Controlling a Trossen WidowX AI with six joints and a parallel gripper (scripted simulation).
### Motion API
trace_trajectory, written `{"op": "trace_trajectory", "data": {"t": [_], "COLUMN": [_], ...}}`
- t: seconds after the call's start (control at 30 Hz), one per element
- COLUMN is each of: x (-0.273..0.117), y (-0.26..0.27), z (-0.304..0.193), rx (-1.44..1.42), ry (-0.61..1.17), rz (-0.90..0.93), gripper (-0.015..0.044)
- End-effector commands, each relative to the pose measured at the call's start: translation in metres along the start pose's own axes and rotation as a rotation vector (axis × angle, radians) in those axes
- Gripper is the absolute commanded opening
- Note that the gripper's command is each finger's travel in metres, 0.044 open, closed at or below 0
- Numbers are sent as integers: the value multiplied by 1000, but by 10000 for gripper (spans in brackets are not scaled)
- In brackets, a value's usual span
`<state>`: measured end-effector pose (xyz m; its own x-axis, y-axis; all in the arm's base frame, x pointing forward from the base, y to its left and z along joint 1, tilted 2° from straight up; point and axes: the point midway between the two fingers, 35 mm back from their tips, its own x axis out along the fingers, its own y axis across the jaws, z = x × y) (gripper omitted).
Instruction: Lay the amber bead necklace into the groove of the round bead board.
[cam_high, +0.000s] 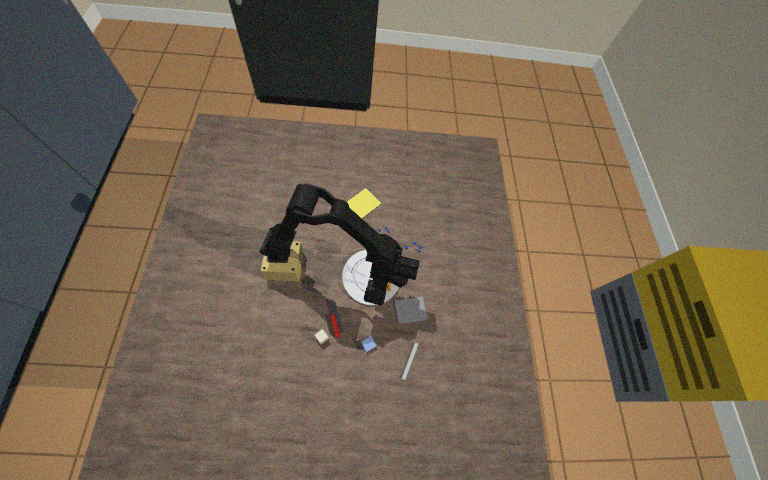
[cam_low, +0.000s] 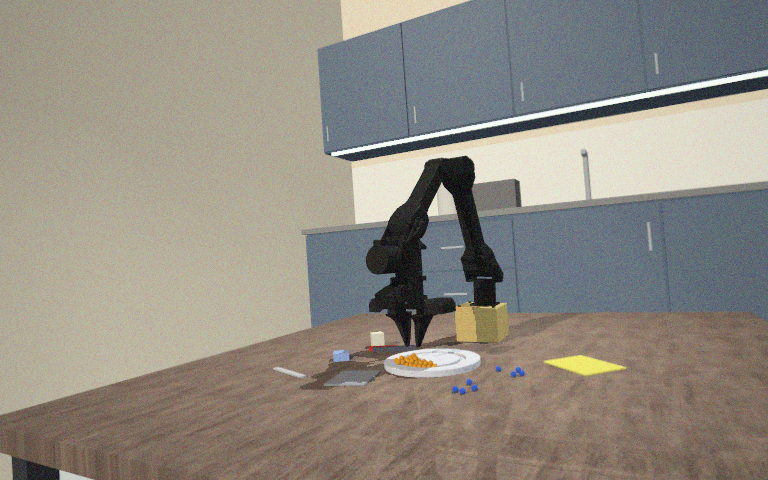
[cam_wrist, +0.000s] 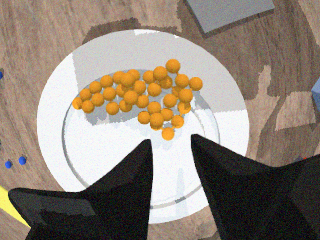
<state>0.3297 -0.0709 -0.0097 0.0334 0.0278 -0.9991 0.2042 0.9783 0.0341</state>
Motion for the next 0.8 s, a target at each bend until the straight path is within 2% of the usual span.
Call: {"op": "trace_trajectory", "data": {"t": [0.0,0.47,0.77], "x": [8,27,22], "y": [0,1,0], "z": [-2,-5,-2], "rx": [2,5,1], "ry": [11,19,9], "rz": [1,3,0], "gripper": [120,120,60]}}
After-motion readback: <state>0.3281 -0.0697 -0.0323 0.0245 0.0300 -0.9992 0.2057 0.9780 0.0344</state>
